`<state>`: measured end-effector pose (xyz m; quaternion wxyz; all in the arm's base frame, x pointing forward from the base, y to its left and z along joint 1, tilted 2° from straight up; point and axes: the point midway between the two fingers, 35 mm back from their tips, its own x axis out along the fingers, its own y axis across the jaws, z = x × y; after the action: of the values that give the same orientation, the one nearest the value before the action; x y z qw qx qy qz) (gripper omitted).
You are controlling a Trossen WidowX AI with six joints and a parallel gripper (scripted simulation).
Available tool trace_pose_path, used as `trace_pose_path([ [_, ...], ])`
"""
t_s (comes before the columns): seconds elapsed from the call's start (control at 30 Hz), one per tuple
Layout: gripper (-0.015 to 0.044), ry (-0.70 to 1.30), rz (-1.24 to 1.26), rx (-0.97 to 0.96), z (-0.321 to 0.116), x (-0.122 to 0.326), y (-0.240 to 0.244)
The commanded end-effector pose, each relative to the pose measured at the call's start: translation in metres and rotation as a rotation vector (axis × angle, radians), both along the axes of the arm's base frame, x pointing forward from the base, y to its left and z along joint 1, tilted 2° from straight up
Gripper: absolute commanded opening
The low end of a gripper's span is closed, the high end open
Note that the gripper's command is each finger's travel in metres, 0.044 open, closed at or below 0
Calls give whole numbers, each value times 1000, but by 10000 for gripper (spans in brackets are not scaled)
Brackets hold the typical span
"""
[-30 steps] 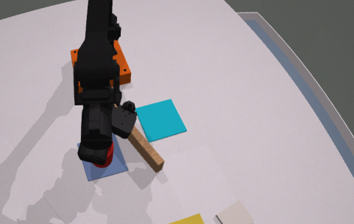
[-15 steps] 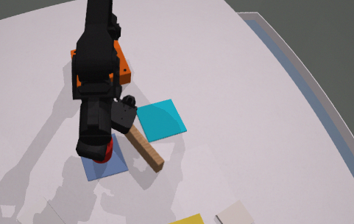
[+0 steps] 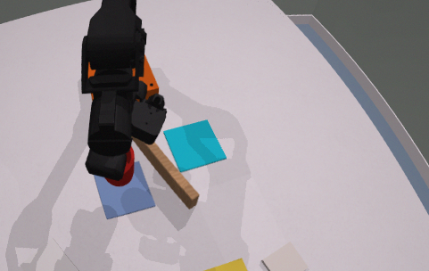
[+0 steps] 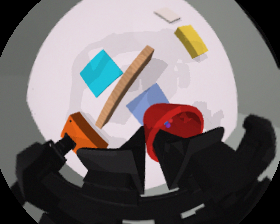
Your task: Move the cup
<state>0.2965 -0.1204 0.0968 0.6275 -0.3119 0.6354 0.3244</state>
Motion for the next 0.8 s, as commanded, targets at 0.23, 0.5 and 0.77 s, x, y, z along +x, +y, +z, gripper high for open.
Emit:
trace_pose_path([
  [0.23,0,-3,0,-1,3,-1,0],
  [0.5,0,-3,0,-1,3,-1,0],
  [0.77,0,-4,1,0,4,-2,6],
])
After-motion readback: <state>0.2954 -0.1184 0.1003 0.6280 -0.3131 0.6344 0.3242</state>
